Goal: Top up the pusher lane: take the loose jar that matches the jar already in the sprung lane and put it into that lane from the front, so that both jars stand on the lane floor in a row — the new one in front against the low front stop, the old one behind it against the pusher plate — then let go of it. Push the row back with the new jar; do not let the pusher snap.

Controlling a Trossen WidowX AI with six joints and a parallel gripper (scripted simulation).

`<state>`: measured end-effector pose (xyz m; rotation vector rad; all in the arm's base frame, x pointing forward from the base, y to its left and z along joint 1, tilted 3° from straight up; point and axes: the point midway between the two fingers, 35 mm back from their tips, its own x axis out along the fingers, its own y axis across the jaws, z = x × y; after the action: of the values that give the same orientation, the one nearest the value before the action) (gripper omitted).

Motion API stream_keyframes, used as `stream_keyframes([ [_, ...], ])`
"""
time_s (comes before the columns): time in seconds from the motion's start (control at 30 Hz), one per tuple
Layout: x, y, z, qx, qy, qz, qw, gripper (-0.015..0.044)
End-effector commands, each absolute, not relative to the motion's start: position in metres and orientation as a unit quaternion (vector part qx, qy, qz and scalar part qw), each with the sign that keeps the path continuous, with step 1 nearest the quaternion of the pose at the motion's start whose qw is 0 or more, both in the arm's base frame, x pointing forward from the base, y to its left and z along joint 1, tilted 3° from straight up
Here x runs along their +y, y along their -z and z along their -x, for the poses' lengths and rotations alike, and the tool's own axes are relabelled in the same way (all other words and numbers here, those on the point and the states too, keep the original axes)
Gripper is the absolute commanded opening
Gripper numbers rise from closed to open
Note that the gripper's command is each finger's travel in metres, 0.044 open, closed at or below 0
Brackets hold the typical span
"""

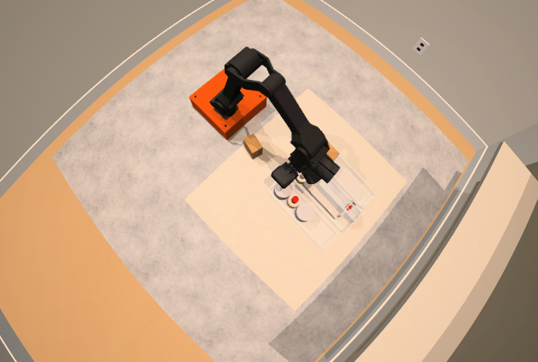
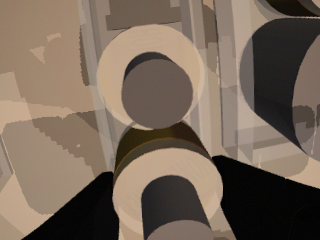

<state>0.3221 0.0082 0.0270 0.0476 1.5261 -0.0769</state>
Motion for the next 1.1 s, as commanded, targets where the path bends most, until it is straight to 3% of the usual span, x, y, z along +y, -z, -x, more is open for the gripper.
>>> stream_keyframes([
  [0.0, 0.0077, -0.0309, -0.3312, 0.682, 0.034, -0.021, 0.731, 0.0],
  [1.07, 0.0071, -0.0351, -0.3386, 0.681, 0.034, -0.021, 0.731, 0.0],
])
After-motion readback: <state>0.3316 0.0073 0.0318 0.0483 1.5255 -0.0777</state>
